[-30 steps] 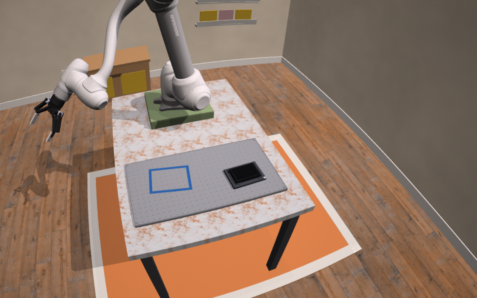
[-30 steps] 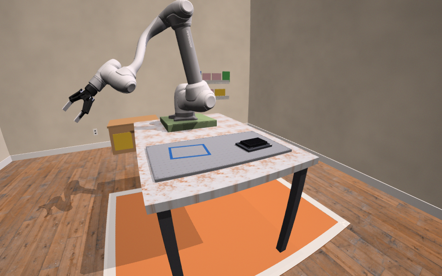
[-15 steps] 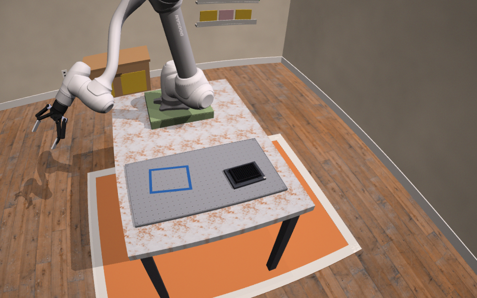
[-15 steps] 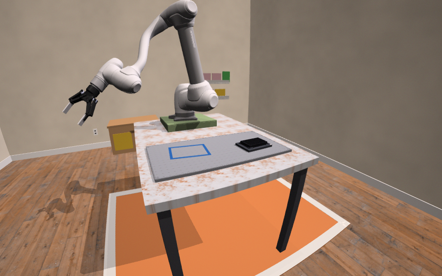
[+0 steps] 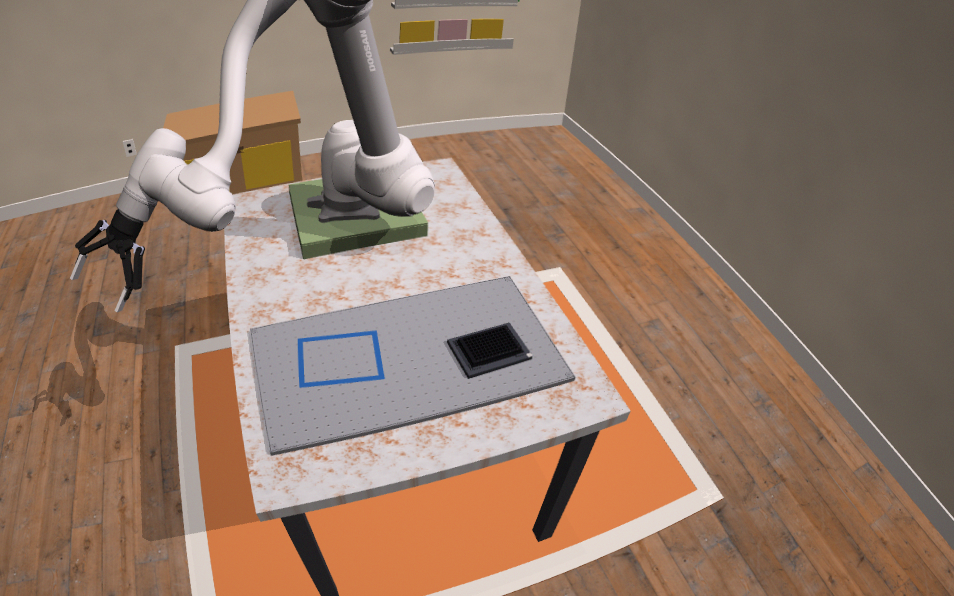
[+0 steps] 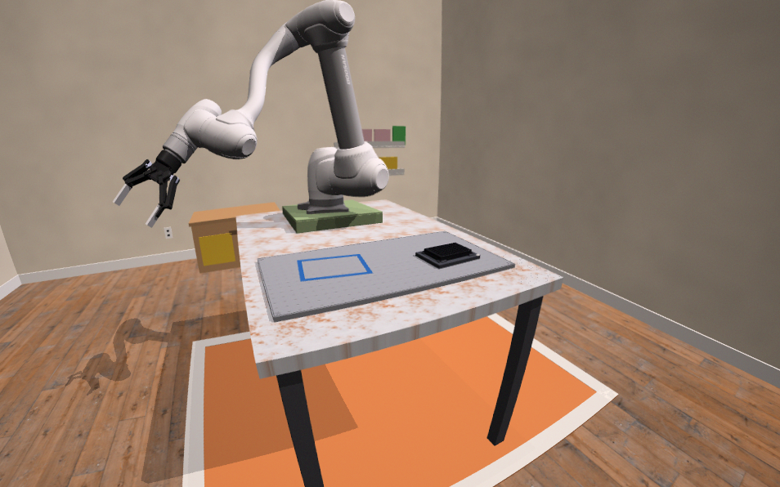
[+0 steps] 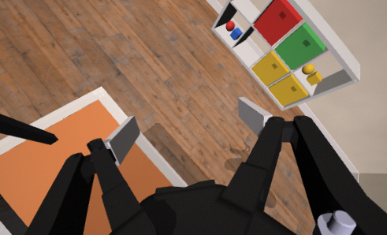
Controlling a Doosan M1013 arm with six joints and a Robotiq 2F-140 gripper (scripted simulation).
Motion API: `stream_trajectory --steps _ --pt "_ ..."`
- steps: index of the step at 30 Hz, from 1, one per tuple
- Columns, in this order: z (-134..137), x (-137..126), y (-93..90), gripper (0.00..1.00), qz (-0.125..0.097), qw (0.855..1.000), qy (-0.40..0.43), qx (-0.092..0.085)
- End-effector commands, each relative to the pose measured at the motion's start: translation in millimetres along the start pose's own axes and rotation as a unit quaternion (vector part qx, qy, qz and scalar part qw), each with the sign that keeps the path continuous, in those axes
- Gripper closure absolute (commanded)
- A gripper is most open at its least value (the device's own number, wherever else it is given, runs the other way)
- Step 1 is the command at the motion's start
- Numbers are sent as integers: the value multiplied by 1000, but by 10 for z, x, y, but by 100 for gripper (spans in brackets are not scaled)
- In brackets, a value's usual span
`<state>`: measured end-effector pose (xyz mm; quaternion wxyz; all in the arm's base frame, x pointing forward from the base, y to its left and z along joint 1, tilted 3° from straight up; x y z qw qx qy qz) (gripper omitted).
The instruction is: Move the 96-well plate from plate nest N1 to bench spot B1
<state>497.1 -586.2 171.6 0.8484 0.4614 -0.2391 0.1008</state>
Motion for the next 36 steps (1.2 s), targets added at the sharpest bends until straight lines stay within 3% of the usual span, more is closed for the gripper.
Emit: stream_trajectory --steps 1,11,15,25,29,36 --pt "-97 81 3 0 2 999 32 38" --pt "-448 272 11 0 2 999 32 38" --pt "-590 364 24 0 1 994 89 71" --pt "-951 533 57 0 1 994 89 71" --pt "-1098 616 79 0 2 984 146 103" --pt "-1419 745 128 0 2 984 146 103"
Point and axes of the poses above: the point where the finger pads meet when closed, its own y axis back along the fingers, its own z axis across the jaws, x = y × z, the point moved 6 cm from there along y, back along the fingers, and after that the axes turned 2 degrees about y, right-handed, at the moved point
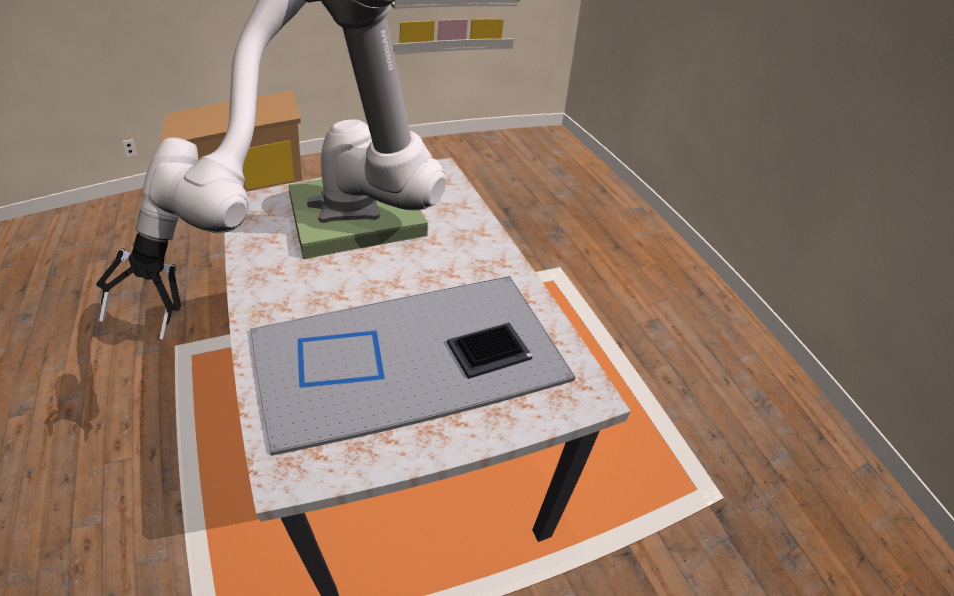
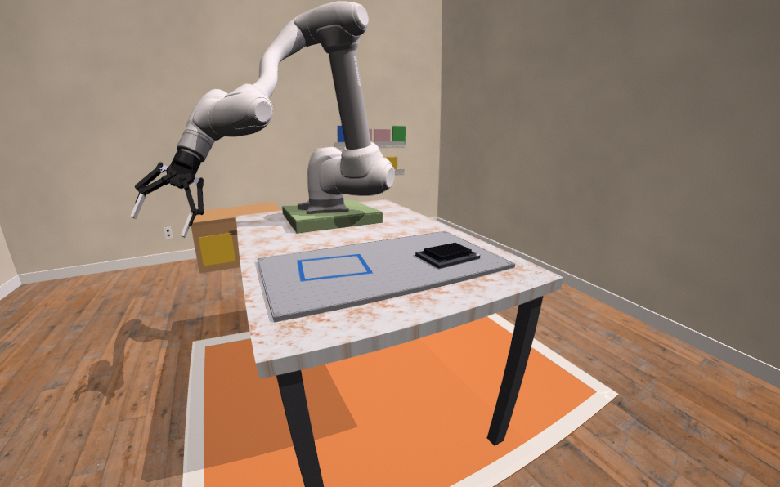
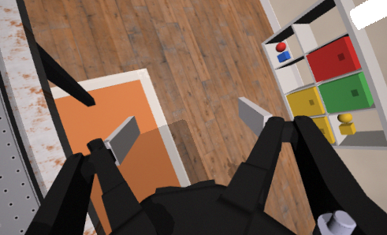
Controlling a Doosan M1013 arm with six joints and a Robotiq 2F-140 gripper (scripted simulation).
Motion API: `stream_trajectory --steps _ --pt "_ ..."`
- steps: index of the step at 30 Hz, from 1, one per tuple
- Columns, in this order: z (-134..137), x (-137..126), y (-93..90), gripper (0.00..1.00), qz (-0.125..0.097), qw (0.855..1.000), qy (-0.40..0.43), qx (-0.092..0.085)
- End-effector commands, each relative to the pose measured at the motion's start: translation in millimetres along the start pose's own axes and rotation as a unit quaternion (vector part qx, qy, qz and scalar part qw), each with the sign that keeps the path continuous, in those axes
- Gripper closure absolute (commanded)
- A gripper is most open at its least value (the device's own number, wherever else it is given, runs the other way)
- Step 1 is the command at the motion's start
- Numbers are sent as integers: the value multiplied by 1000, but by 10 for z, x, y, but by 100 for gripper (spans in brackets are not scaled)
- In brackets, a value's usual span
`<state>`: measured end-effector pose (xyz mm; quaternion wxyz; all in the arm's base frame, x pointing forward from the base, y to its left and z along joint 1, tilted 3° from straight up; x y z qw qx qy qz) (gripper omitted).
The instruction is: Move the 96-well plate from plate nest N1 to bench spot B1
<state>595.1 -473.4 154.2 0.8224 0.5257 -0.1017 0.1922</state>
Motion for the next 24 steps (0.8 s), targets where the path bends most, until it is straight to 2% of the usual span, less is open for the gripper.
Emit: stream_trajectory --steps 1,6,10,19,21,23,24 --pt "-120 96 -6 0 0 1000 0 0" --pt "-237 190 -11 0 0 1000 0 0" --pt "-366 303 -7 0 1 998 59 32" --pt "-739 554 4 0 1 998 59 32" --pt "-807 607 11 0 1 995 89 47" --pt "-807 607 11 0 1 995 89 47" --pt "-841 633 14 0 1 993 103 55"
Point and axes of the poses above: the point where the finger pads meet when closed, its own y axis back along the fingers, its own z axis across the jaws, x = y × z, the point moved 6 cm from there along y, back along the fingers, and after that the axes turned 2 degrees about y, right-handed, at the moved point
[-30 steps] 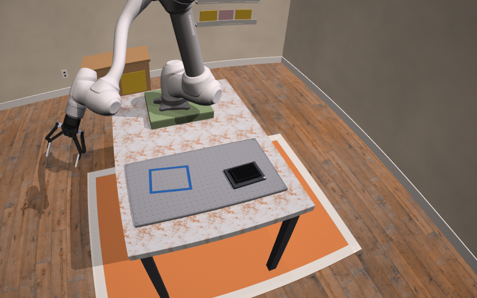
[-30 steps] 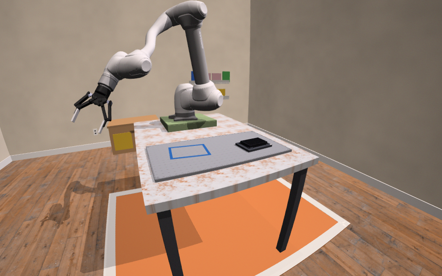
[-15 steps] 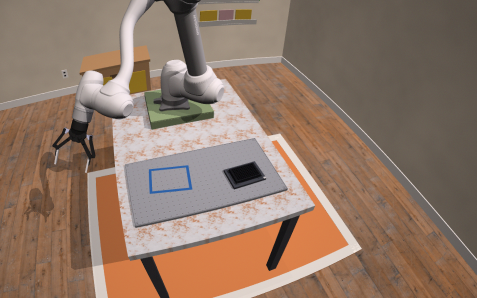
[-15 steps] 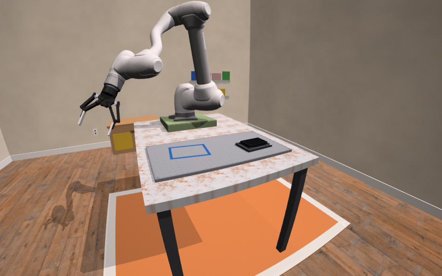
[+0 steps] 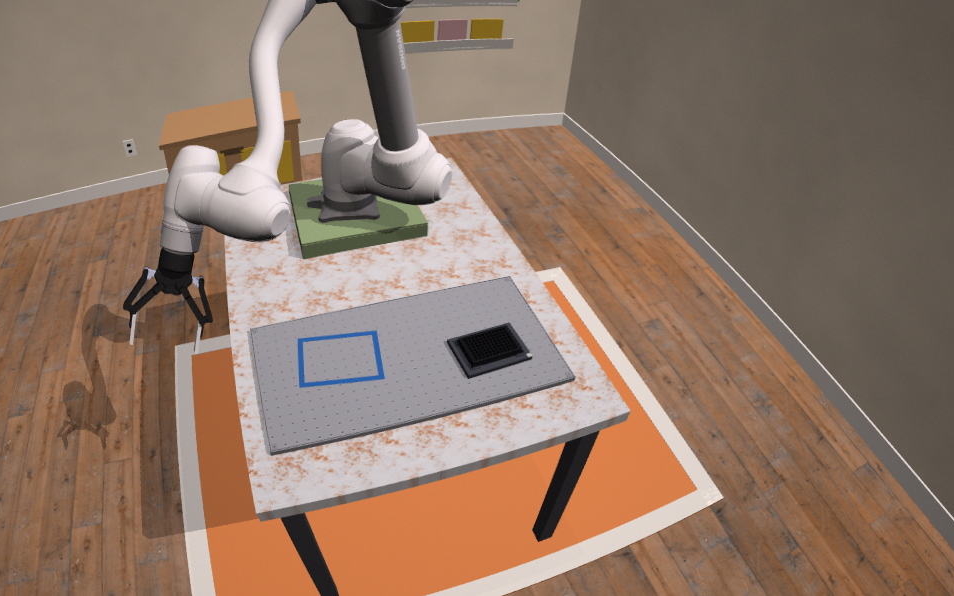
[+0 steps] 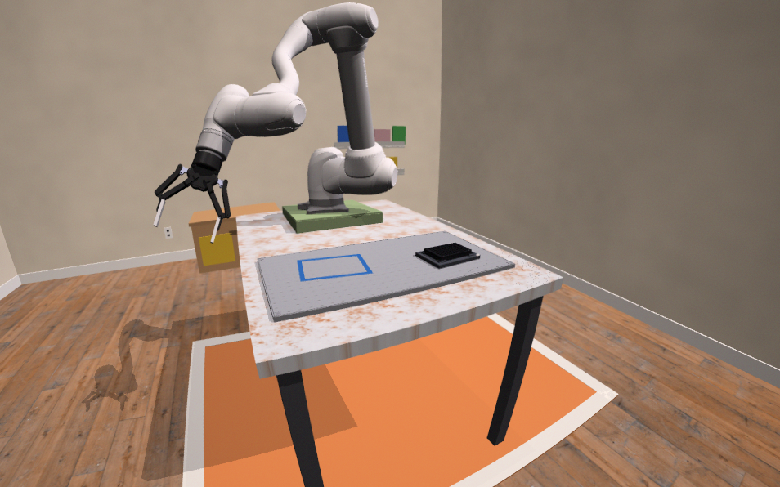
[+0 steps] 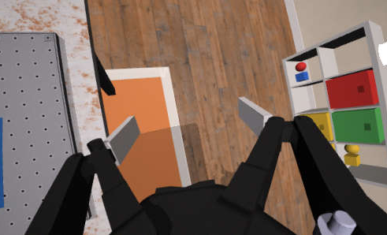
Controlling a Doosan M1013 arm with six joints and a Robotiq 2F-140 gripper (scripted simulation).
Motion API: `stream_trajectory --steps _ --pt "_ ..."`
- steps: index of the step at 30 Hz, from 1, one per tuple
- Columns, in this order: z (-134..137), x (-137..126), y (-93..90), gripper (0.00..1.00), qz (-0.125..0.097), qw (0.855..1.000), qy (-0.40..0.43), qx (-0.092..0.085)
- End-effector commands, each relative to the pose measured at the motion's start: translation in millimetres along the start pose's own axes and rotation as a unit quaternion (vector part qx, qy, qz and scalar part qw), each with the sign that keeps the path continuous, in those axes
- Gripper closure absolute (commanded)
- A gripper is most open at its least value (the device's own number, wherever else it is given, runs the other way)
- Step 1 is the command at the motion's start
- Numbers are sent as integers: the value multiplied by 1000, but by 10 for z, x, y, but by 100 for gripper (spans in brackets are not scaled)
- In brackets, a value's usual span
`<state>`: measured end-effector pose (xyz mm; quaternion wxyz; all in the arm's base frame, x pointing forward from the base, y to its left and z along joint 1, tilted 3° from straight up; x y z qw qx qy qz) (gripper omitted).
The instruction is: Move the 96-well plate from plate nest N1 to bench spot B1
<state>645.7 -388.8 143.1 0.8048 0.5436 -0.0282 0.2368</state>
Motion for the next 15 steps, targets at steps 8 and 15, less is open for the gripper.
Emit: stream_trajectory --steps 8,15 --pt "-343 298 4 0 2 999 41 20" --pt "-550 478 15 0 3 994 100 49"
Point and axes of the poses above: the point where the finger pads meet when closed, its own y axis back along the fingers, its own z axis across the jaws, x = y × z, the point moved 6 cm from there along y, back along the fingers, and after that the axes turned 2 degrees about y, right-handed, at the moved point
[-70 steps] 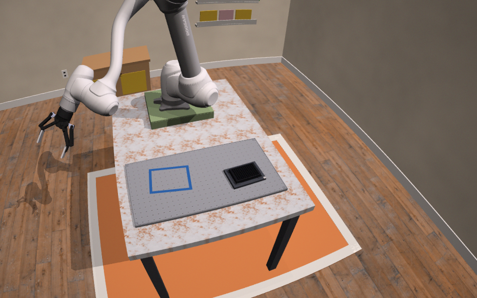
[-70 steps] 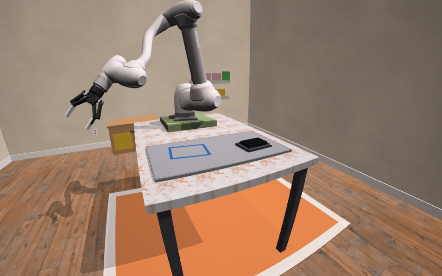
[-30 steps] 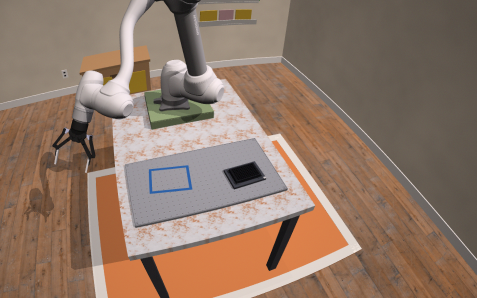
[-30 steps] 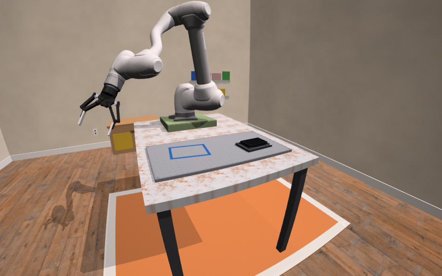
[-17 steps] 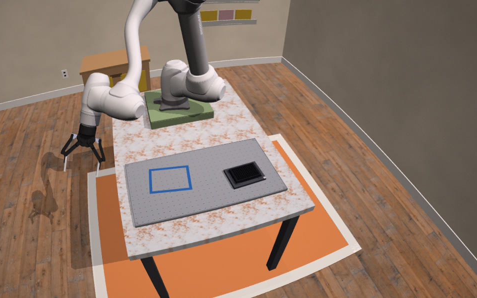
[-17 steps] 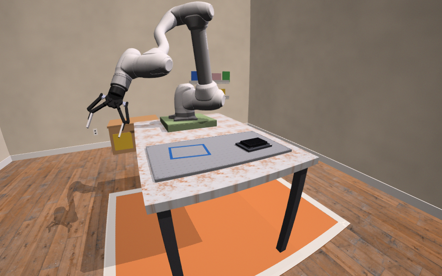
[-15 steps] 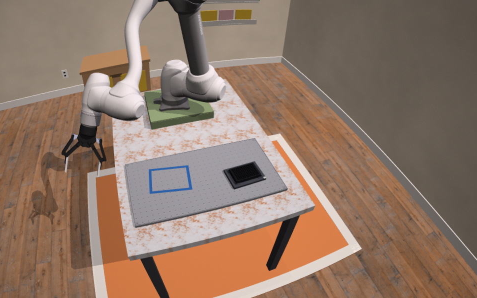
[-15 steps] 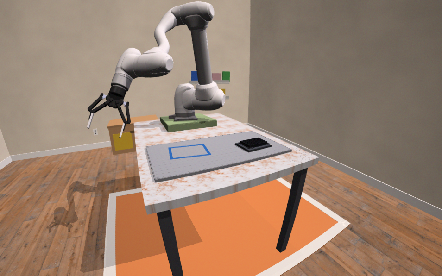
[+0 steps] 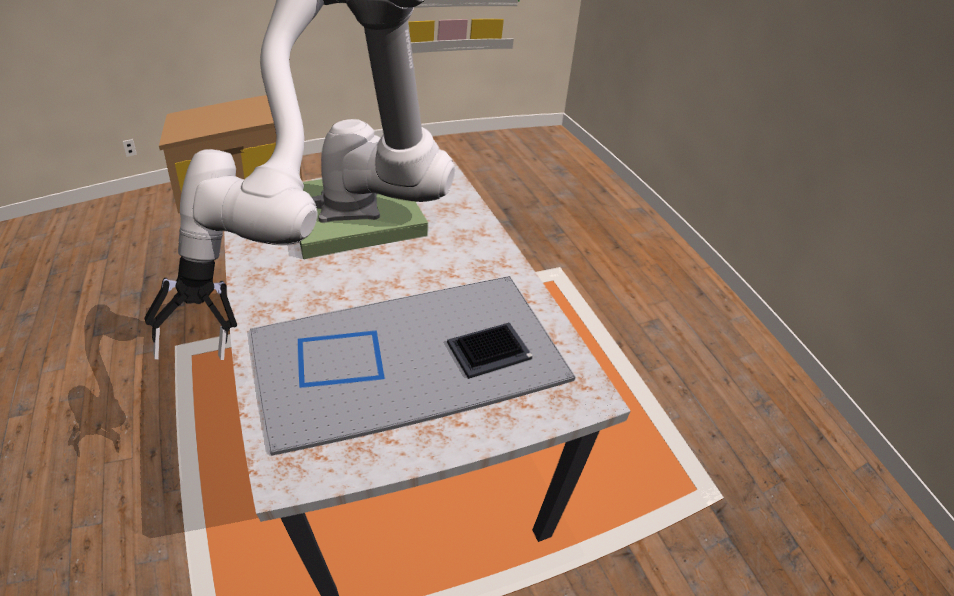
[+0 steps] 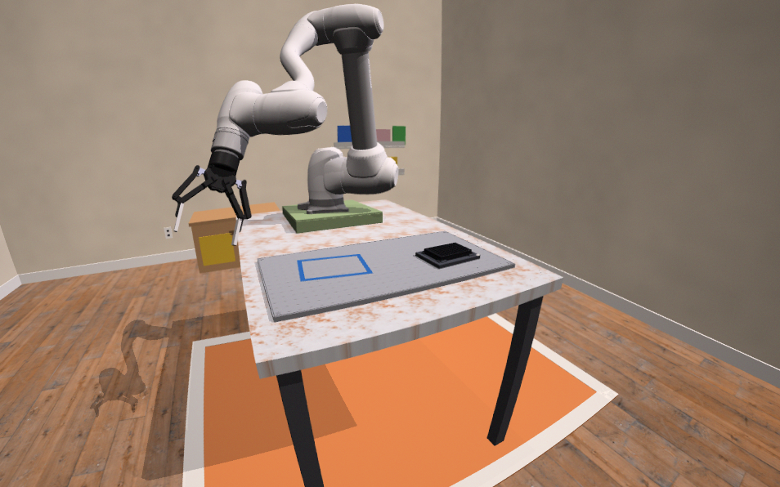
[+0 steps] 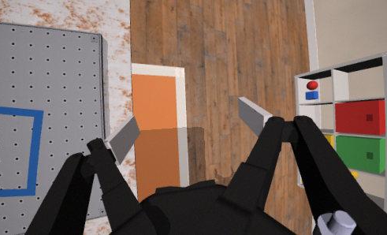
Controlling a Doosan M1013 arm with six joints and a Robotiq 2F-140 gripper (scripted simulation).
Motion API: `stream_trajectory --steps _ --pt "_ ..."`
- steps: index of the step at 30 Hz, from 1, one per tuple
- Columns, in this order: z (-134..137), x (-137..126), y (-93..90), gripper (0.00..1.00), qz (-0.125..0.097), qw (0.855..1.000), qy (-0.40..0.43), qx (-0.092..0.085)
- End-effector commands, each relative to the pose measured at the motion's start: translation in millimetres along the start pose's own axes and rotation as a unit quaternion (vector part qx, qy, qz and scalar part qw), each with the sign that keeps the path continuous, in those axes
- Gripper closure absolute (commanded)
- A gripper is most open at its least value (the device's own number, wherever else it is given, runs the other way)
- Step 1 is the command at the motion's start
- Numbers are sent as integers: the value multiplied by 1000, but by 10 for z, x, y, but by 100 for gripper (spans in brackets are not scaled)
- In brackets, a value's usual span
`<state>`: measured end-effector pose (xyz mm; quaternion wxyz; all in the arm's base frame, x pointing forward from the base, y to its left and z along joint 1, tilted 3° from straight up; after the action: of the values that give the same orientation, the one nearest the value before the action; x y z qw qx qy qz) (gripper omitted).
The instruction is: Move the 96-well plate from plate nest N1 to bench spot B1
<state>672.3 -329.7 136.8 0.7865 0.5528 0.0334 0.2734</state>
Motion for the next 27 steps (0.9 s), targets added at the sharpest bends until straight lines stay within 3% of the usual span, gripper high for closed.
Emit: stream_trajectory --steps 1,10,14,26,27 --pt "-48 60 1 0 3 999 34 16" --pt "-380 363 5 0 3 999 35 17" --pt "-503 489 15 0 5 994 95 45" --pt "-892 794 43 0 5 994 97 46" --pt "-925 822 48 0 5 992 113 53"
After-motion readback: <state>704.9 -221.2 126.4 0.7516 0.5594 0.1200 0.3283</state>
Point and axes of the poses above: the point where the finger pads meet when closed, its own y axis back along the fingers, its own z axis across the jaws, x = y × z, the point moved 6 cm from there along y, back along the fingers, and after that the axes turned 2 degrees about y, right-handed, at the moved point
